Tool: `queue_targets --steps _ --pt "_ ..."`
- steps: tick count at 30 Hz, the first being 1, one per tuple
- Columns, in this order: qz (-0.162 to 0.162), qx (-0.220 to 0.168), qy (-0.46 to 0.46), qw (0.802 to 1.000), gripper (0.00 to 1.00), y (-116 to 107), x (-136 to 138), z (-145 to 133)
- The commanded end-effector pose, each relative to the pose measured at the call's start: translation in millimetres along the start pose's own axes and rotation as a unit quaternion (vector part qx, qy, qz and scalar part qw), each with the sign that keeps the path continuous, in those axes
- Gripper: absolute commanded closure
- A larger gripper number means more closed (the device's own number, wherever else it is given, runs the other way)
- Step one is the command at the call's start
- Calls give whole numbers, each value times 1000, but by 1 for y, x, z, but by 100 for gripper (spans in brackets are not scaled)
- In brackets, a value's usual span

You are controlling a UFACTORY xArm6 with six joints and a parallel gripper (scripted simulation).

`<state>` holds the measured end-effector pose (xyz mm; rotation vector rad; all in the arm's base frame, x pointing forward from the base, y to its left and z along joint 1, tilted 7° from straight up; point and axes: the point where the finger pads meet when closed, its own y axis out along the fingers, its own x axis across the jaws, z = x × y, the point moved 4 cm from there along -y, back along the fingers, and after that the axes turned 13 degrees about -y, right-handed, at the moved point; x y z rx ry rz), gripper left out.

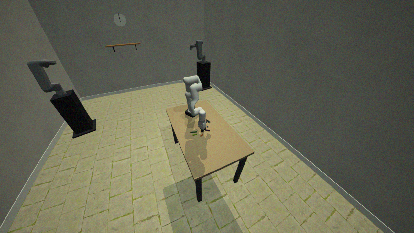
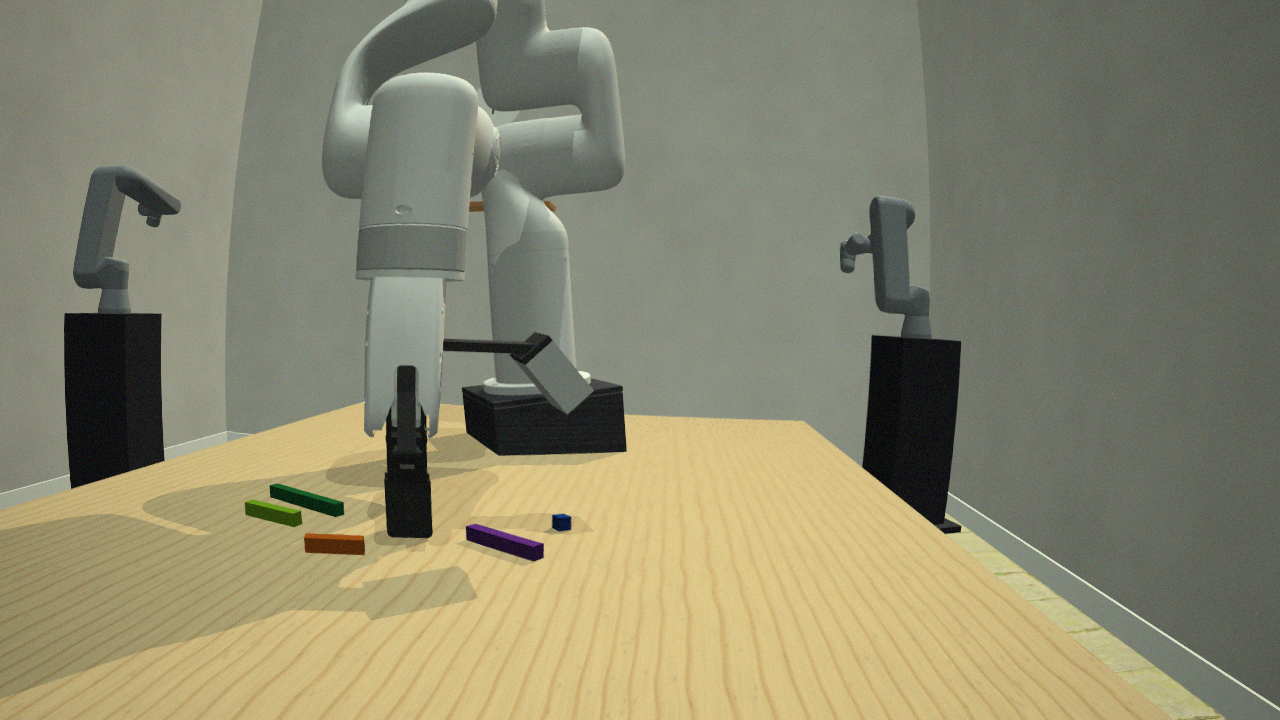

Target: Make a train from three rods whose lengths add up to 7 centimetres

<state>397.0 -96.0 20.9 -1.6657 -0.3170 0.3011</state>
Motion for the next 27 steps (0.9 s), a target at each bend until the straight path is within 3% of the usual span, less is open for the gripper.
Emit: queue_targets --steps 1,20,24,27 --pt "-1 -1 0 1000 96 -1 1 -1" --pt "-1 -1 0 1000 96 -1 1 -1" --pt "-1 -1 0 1000 88 -1 1 -1" --pt "-1 -1 0 1000 88 -1 1 -1"
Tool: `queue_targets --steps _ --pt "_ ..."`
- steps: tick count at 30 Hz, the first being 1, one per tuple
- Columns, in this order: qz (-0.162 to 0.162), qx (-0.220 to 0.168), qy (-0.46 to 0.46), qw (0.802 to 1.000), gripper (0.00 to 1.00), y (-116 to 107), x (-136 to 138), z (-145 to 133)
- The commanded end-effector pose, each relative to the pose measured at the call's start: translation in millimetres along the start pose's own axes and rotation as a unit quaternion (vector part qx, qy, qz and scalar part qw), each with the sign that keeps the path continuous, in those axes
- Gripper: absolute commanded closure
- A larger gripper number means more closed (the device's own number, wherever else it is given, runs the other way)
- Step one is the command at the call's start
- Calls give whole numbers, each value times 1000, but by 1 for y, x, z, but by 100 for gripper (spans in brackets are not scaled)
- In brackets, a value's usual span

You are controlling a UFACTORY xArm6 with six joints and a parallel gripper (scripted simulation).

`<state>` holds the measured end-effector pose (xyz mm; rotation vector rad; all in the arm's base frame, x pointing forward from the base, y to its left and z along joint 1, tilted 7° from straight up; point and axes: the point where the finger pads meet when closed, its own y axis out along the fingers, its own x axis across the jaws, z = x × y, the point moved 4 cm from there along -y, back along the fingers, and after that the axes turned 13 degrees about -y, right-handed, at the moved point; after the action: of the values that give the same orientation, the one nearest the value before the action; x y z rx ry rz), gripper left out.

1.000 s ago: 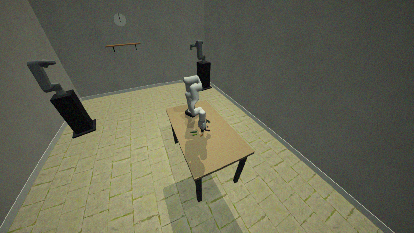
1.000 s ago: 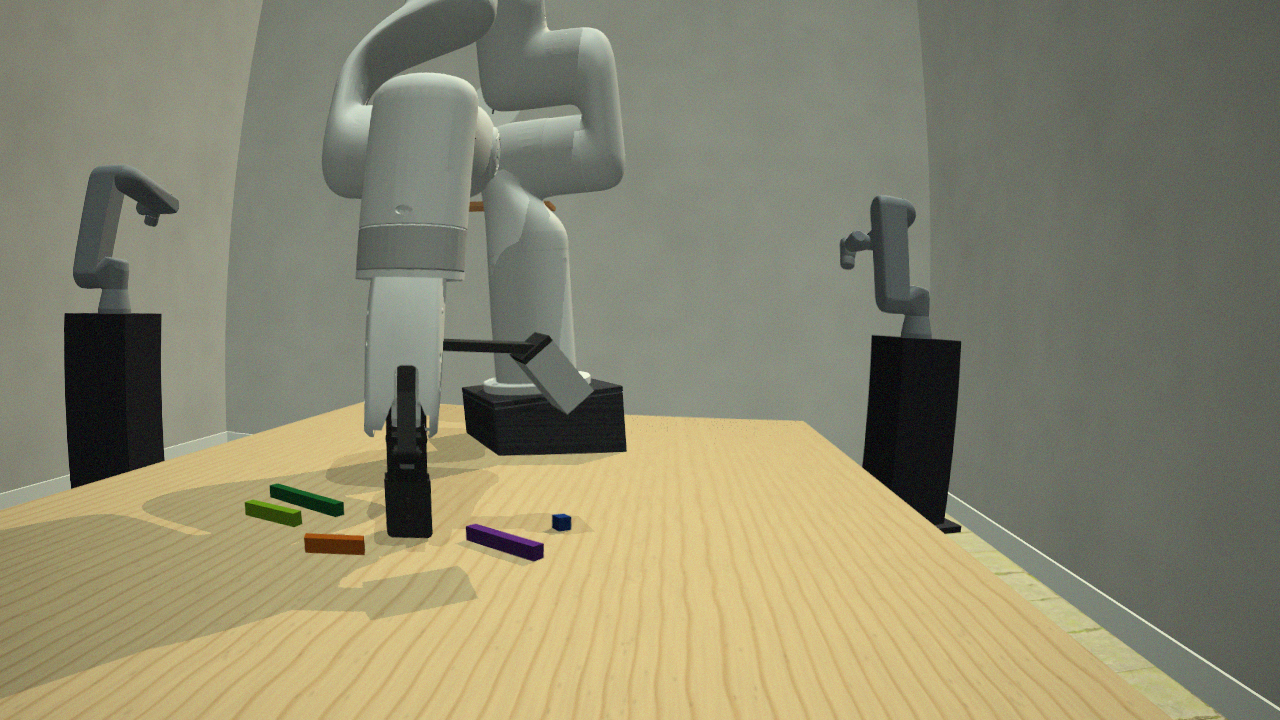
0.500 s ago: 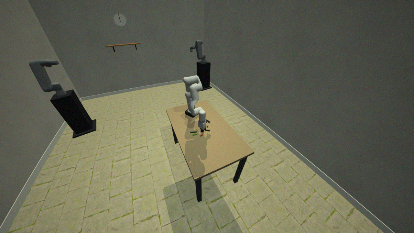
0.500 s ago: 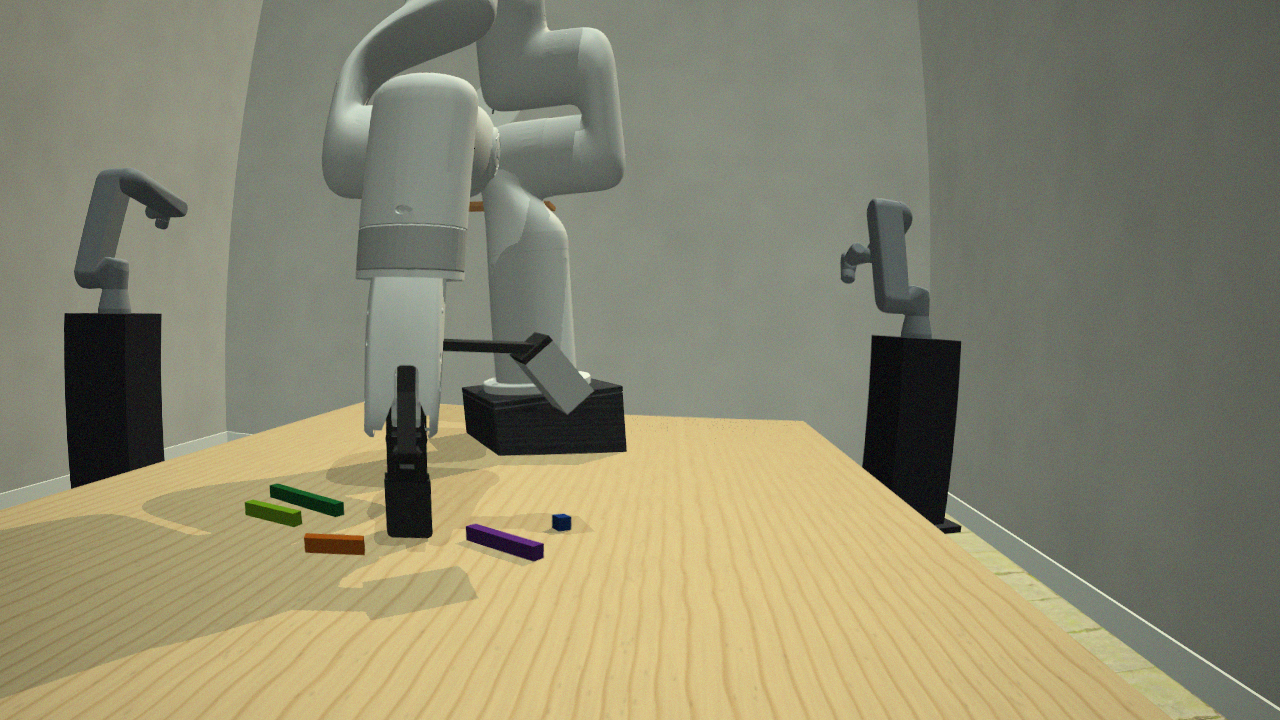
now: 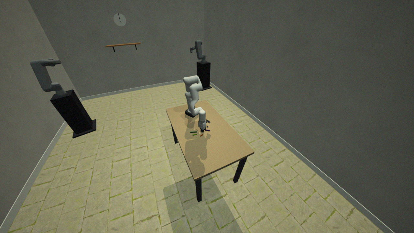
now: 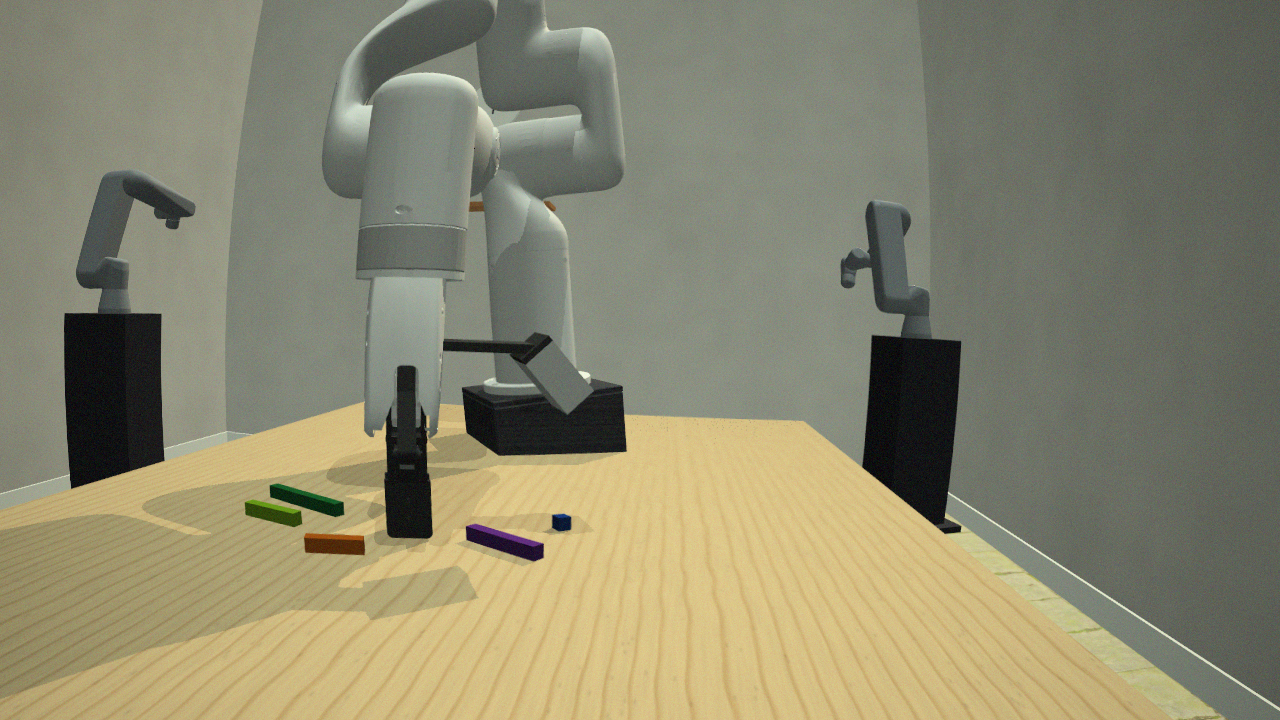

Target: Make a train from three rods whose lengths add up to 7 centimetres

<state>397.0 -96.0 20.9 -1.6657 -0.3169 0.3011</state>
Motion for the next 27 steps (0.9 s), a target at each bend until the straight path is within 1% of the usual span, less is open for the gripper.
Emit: queue_targets --steps 1,2,4,5,7,8,21,24,27 --pt "-1 -1 0 1000 88 -1 1 -1" --pt "-1 -1 0 1000 84 -1 1 -1" --pt "-1 -1 0 1000 84 -1 1 -1" --pt "-1 -1 0 1000 80 -1 1 -1" --pt "-1 -1 0 1000 80 -1 1 -1" --pt "-1 -1 0 1000 76 -1 1 -1" --pt "-1 -1 0 1000 76 -2 1 -1" --pt "-1 -1 0 1000 76 -6 1 -1" --pt "-1 -1 0 1000 76 -15 1 -1"
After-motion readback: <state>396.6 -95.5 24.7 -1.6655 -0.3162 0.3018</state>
